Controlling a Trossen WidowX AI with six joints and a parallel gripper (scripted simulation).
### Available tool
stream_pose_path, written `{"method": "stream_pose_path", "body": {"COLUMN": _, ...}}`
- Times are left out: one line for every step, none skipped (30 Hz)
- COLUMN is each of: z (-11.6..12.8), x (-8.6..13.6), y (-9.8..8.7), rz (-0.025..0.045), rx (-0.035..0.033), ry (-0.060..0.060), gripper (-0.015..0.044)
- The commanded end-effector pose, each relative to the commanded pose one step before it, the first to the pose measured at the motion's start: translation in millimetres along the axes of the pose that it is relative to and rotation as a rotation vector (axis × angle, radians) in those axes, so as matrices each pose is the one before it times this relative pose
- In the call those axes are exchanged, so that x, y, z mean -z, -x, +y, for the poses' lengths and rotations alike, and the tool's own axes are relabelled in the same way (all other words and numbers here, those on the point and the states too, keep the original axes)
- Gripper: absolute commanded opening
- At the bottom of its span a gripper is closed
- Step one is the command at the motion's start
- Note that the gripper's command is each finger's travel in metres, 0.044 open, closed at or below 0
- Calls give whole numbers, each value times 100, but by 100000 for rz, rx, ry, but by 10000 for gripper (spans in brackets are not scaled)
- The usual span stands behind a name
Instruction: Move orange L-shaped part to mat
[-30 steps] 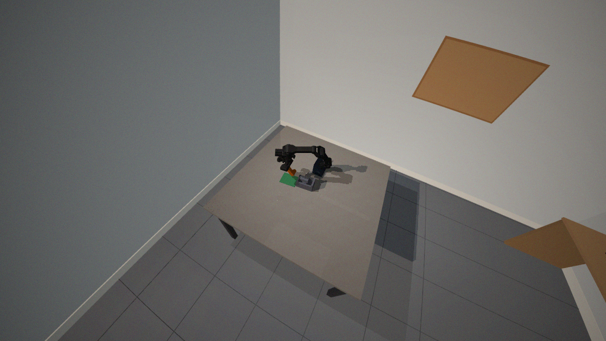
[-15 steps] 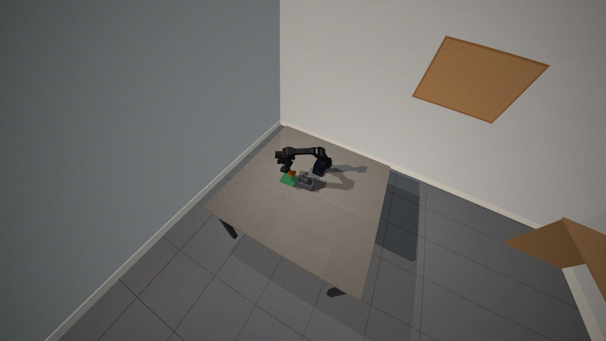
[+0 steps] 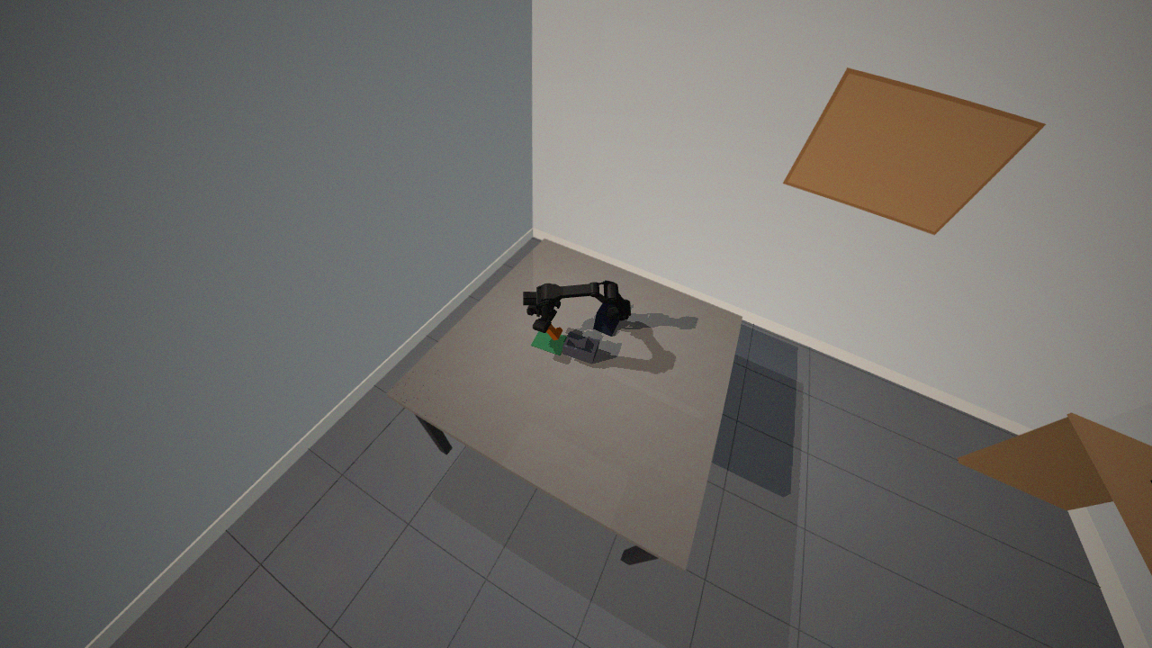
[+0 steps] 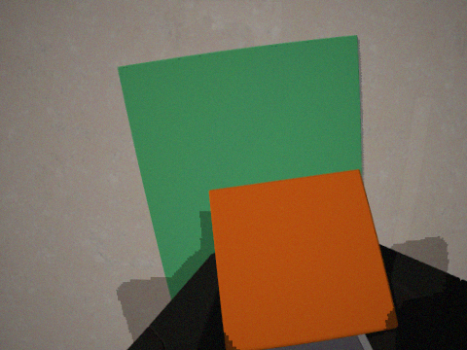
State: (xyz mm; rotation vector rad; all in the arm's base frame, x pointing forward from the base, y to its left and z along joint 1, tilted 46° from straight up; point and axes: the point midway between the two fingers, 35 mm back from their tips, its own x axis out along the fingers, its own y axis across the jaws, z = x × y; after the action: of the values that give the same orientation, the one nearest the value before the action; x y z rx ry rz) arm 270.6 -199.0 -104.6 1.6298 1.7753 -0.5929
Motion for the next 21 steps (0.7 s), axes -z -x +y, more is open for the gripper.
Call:
{"method": "stream_pose_path", "body": {"z": 66, "x": -1, "y": -552, "rz": 58, "rx": -678, "ry": -478, "gripper": 0}}
{"method": "stream_pose_path", "body": {"z": 1, "x": 1, "y": -154, "rz": 4, "rx": -3, "ry": 3, "gripper": 0}}
{"method": "stream_pose_path", "body": {"z": 1, "x": 1, "y": -153, "rz": 4, "rx": -3, "ry": 2, "gripper": 0}}
{"method": "stream_pose_path", "body": {"z": 1, "x": 1, "y": -153, "rz": 4, "rx": -3, "ry": 2, "gripper": 0}}
{"method": "stream_pose_path", "body": {"z": 1, "x": 1, "y": -152, "rz": 4, "rx": -3, "ry": 2, "gripper": 0}}
{"method": "stream_pose_path", "body": {"z": 1, "x": 1, "y": -152, "rz": 4, "rx": -3, "ry": 2, "gripper": 0}}
{"method": "stream_pose_path", "body": {"z": 1, "x": 1, "y": -153, "rz": 4, "rx": -3, "ry": 2, "gripper": 0}}
{"method": "stream_pose_path", "body": {"z": 1, "x": 1, "y": -153, "rz": 4, "rx": -3, "ry": 2, "gripper": 0}}
{"method": "stream_pose_path", "body": {"z": 1, "x": 1, "y": -153, "rz": 4, "rx": -3, "ry": 2, "gripper": 0}}
{"method": "stream_pose_path", "body": {"z": 0, "x": 2, "y": -153, "rz": 5, "rx": -3, "ry": 2, "gripper": 0}}
{"method": "stream_pose_path", "body": {"z": 0, "x": 2, "y": -153, "rz": 5, "rx": -3, "ry": 3, "gripper": 0}}
{"method": "stream_pose_path", "body": {"z": -1, "x": 3, "y": -153, "rz": 5, "rx": -3, "ry": 3, "gripper": 0}}
{"method": "stream_pose_path", "body": {"z": -1, "x": 4, "y": -153, "rz": 6, "rx": -3, "ry": 3, "gripper": 0}}
{"method": "stream_pose_path", "body": {"z": -2, "x": 4, "y": -153, "rz": 6, "rx": -3, "ry": 3, "gripper": 0}}
{"method": "stream_pose_path", "body": {"z": -3, "x": 5, "y": -154, "rz": 6, "rx": -3, "ry": 3, "gripper": 0}}
{"method": "stream_pose_path", "body": {"z": -3, "x": 6, "y": -154, "rz": 7, "rx": -3, "ry": 3, "gripper": 0}}
{"method": "stream_pose_path", "body": {"z": -4, "x": 6, "y": -153, "rz": 7, "rx": -3, "ry": 3, "gripper": 0}}
{"method": "stream_pose_path", "body": {"z": -3, "x": 5, "y": -120, "rz": 6, "rx": -2, "ry": 2, "gripper": 0}}
{"method": "stream_pose_path", "body": {"z": -2, "x": 3, "y": -73, "rz": 4, "rx": -1, "ry": 1, "gripper": 0}}
{"method": "stream_pose_path", "body": {"z": -1, "x": 1, "y": -24, "rz": 1, "rx": 0, "ry": 0, "gripper": 0}}
{"method": "stream_pose_path", "body": {"z": 0, "x": 0, "y": 12, "rz": -1, "rx": 0, "ry": 0, "gripper": 0}}
